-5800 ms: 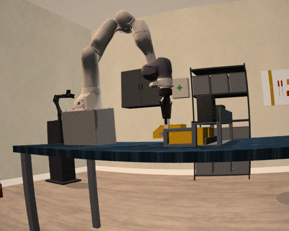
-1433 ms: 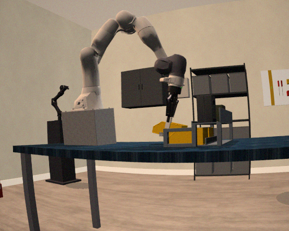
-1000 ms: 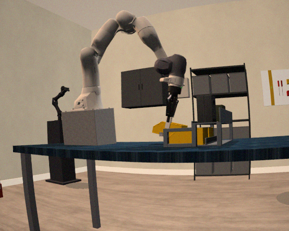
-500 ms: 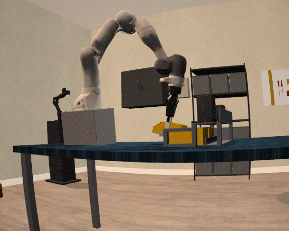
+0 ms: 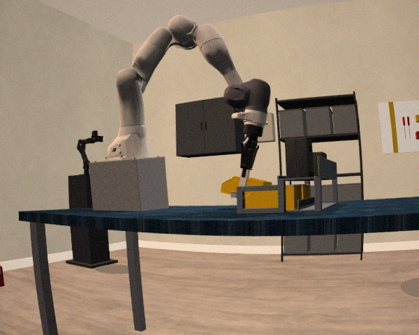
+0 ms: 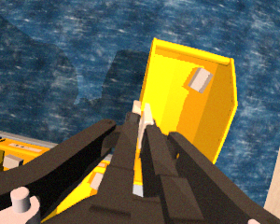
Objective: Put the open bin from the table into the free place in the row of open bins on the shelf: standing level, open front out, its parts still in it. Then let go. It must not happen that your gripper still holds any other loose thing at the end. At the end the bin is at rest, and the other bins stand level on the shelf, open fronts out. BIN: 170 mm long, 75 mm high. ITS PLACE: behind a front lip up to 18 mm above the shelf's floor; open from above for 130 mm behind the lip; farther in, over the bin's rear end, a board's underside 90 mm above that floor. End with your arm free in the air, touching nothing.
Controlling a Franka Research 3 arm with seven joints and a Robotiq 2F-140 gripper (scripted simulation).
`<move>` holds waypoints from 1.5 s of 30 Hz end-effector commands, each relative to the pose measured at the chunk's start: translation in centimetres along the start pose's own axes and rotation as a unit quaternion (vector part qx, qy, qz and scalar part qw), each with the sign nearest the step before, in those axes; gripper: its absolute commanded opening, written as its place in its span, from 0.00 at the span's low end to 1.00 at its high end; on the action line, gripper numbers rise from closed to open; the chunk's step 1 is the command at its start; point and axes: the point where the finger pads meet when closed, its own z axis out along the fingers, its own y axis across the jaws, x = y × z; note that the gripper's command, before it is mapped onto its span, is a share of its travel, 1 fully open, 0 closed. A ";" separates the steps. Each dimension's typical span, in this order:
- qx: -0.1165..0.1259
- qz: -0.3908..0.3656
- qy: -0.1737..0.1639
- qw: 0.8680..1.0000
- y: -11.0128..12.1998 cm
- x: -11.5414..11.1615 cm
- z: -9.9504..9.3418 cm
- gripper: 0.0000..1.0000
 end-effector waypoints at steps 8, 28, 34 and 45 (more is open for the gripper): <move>-0.001 -0.003 0.000 1.000 0.2 0.0 -0.1 0.00; -0.001 -0.003 0.000 1.000 0.2 0.0 -0.1 0.00; -0.001 -0.003 0.000 1.000 0.2 -0.1 -0.1 0.00; -0.001 -0.003 0.000 1.000 0.2 -0.4 -0.2 0.00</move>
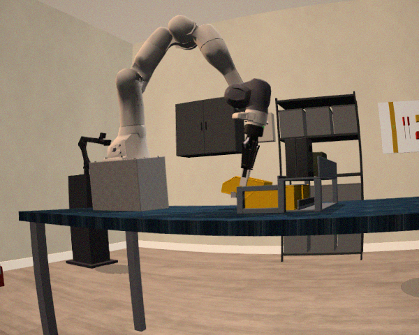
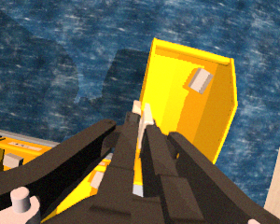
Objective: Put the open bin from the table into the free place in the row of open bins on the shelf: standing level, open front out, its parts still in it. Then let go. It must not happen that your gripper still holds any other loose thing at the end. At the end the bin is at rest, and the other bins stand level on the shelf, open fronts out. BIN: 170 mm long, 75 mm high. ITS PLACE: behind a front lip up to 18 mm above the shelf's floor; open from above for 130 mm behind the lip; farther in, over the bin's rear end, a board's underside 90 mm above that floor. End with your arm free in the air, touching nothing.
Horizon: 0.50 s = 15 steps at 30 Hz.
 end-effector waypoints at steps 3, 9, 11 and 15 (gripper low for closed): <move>-0.001 -0.003 0.000 1.000 0.2 -0.2 -0.2 0.00; -0.001 -0.003 0.000 1.000 0.2 -0.6 -0.2 0.00; -0.001 -0.003 0.000 1.000 0.2 -0.7 -0.3 0.00; -0.001 -0.003 0.000 1.000 0.2 -0.9 -0.3 0.00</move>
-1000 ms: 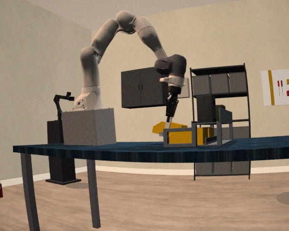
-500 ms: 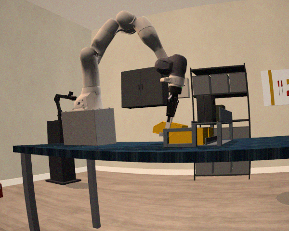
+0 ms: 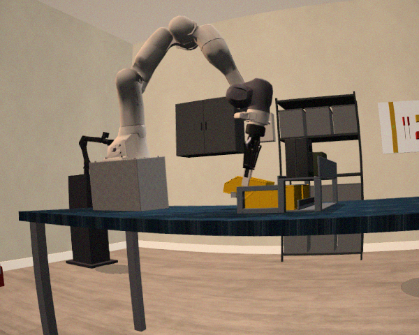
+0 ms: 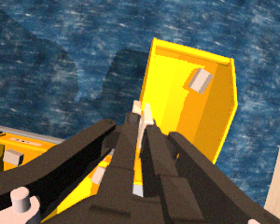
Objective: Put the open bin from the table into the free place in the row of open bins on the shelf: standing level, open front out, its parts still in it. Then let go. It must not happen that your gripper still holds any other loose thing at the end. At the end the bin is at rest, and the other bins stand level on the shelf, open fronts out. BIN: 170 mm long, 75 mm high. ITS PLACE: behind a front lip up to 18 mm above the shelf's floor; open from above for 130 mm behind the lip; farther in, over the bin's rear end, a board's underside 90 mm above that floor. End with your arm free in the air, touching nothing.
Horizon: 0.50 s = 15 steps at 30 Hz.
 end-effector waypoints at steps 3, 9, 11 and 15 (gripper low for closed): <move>-0.001 -0.004 0.001 1.000 0.2 -0.4 -0.2 0.00; -0.001 -0.004 0.001 1.000 0.2 -0.9 -0.3 0.00; -0.001 -0.004 0.001 1.000 0.2 -1.1 -0.4 0.00; -0.001 -0.004 0.001 1.000 0.2 -1.3 -0.4 0.00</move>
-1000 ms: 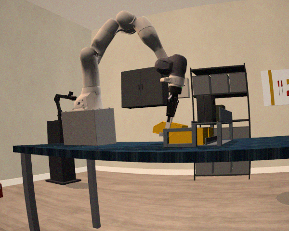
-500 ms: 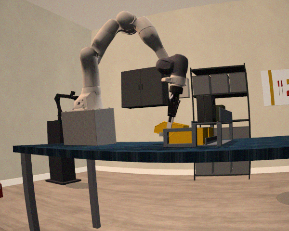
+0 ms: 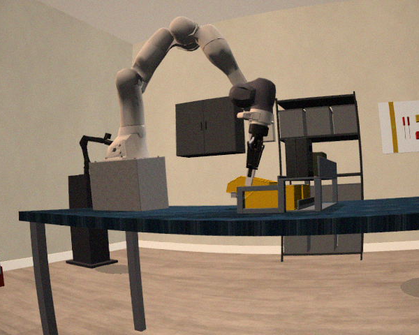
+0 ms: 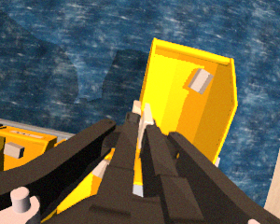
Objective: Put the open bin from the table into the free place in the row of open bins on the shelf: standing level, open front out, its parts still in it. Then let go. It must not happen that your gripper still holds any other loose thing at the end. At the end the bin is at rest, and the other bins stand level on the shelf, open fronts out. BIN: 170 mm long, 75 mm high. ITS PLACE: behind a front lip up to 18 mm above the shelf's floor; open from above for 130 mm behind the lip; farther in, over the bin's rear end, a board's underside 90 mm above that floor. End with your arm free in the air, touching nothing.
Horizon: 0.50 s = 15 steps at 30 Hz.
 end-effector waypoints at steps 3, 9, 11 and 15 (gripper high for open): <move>0.000 -0.005 0.002 1.000 0.1 -0.3 -0.2 0.00; 0.000 -0.005 0.002 1.000 0.2 -1.0 -0.3 0.00; 0.000 -0.005 0.002 1.000 0.2 -1.3 -0.4 0.00; 0.000 -0.005 0.002 1.000 0.2 -1.7 -0.5 0.00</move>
